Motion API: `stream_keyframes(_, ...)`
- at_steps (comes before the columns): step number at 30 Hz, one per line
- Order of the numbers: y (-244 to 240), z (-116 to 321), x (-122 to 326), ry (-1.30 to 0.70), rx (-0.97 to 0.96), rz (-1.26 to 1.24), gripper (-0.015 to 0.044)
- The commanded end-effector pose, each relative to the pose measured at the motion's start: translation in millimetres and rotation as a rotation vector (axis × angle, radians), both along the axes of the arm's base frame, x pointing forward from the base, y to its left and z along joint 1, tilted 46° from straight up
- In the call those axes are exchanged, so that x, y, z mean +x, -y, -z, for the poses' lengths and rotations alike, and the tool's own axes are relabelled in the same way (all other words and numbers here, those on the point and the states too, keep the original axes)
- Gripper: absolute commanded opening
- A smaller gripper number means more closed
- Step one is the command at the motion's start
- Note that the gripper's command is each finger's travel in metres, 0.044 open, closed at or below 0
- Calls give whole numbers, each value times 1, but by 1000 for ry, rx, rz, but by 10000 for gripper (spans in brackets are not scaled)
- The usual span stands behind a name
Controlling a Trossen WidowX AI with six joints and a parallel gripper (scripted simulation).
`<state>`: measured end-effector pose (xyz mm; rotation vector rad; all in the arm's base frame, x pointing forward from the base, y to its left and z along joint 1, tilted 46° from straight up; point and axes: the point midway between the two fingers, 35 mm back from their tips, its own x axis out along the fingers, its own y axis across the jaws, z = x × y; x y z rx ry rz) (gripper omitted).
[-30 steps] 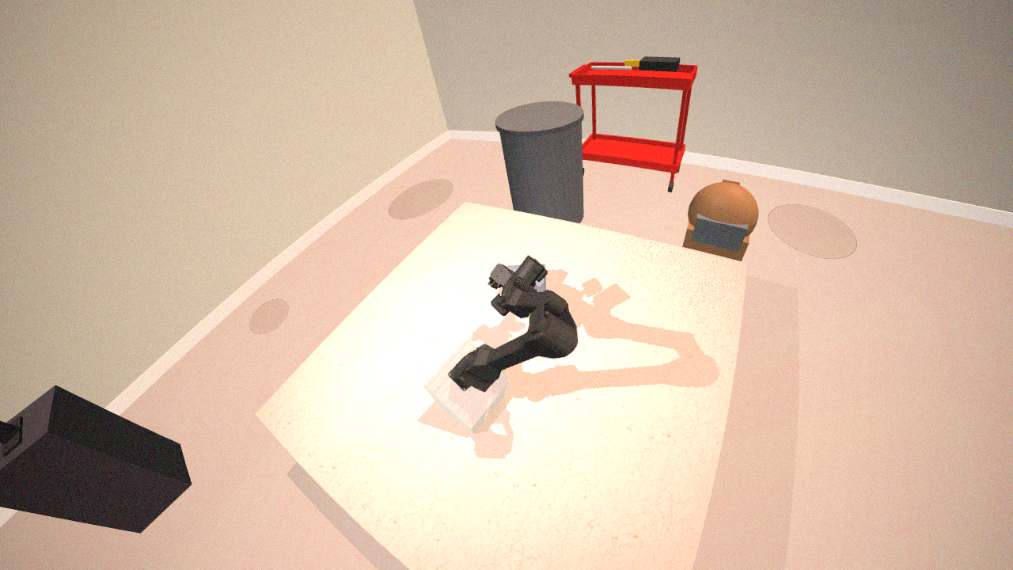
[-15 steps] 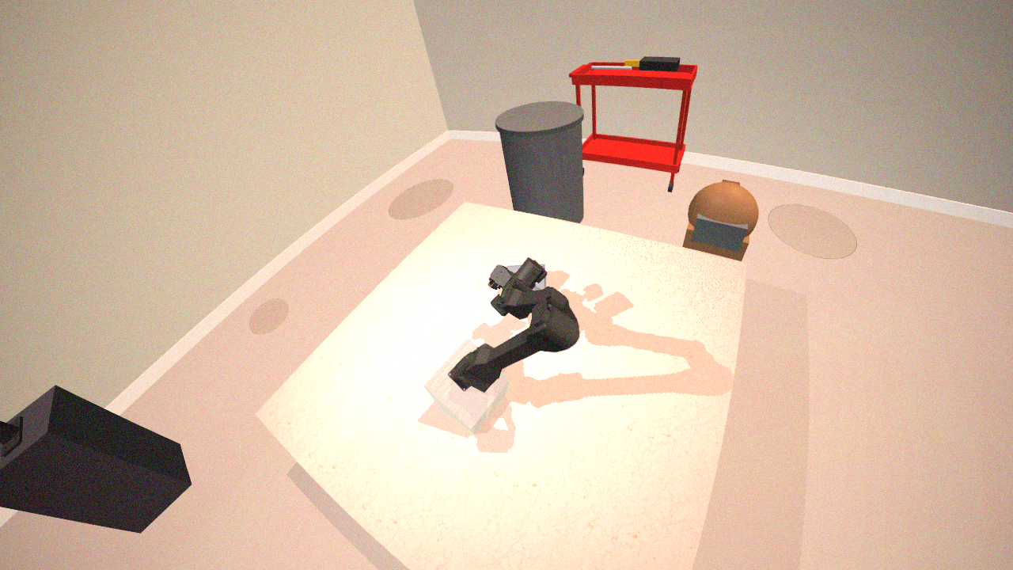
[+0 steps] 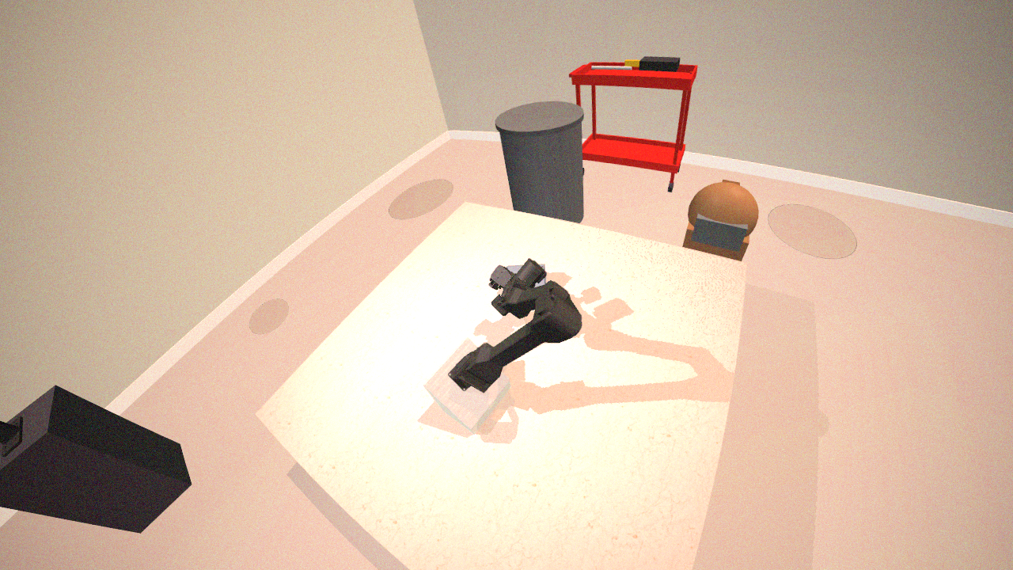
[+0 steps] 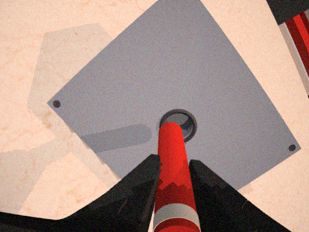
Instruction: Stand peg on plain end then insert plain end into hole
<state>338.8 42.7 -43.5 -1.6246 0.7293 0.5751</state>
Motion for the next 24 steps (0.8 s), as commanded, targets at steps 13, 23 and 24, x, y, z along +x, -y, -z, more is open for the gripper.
stream_keyframes(13, 0, 0, 0, 0, 0, 0, 0)
stream_keyframes(23, -1, -2, 2, 0, 0, 0, 0)
stream_keyframes(24, -1, -3, 2, 0, 0, 0, 0)
